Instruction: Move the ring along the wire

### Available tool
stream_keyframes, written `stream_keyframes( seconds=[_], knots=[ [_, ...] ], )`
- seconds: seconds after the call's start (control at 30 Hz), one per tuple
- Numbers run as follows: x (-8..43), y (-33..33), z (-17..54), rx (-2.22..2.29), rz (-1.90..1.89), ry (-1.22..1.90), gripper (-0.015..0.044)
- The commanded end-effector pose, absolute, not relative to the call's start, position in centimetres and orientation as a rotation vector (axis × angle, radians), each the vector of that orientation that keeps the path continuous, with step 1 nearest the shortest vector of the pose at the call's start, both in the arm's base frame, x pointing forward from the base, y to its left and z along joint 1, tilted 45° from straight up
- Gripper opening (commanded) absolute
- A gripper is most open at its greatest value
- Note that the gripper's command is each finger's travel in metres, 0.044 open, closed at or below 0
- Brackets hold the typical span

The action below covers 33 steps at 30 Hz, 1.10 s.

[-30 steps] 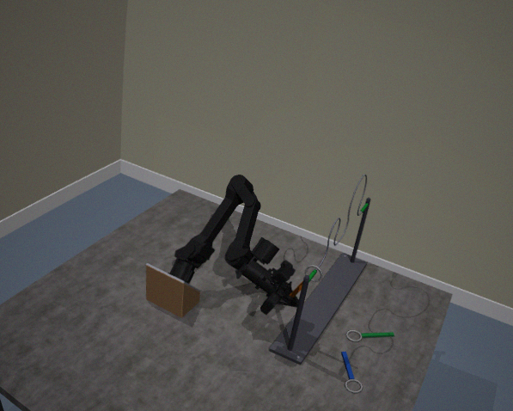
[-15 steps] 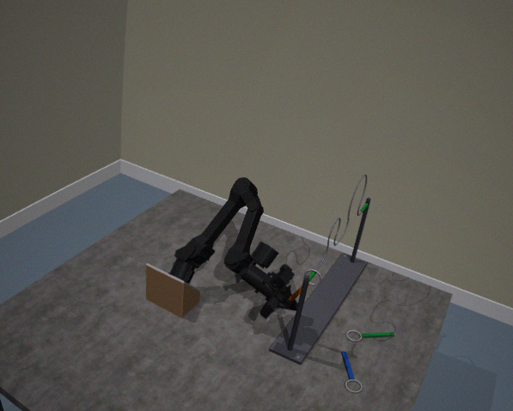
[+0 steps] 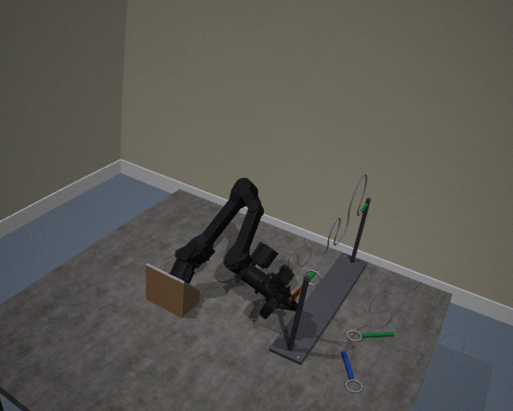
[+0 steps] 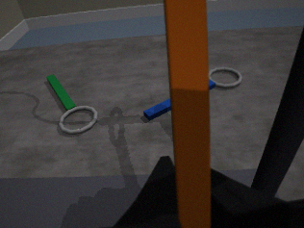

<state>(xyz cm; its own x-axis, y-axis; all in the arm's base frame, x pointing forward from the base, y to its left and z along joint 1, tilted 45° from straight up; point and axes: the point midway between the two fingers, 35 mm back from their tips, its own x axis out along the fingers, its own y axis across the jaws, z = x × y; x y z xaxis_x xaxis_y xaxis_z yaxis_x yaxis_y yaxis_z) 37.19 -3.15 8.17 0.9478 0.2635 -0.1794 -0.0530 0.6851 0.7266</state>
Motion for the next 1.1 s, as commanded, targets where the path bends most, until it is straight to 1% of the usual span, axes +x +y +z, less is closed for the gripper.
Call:
stream_keyframes(
  seconds=[0.0, 0.03, 0.43, 0.87, 1.07],
  knots=[
    [37.1, -3.2, 8.1, 0.803, 0.175, 0.282, -0.0150],
    [37.1, -3.2, 8.1, 0.803, 0.175, 0.282, -0.0150],
    [37.0, -3.2, 8.2, 0.799, 0.180, 0.281, 0.0160],
    [32.6, -4.5, 8.9, 0.802, 0.174, 0.284, 0.0160],
    [32.4, -4.5, 8.9, 0.802, 0.174, 0.284, 0.0160]
  ],
)
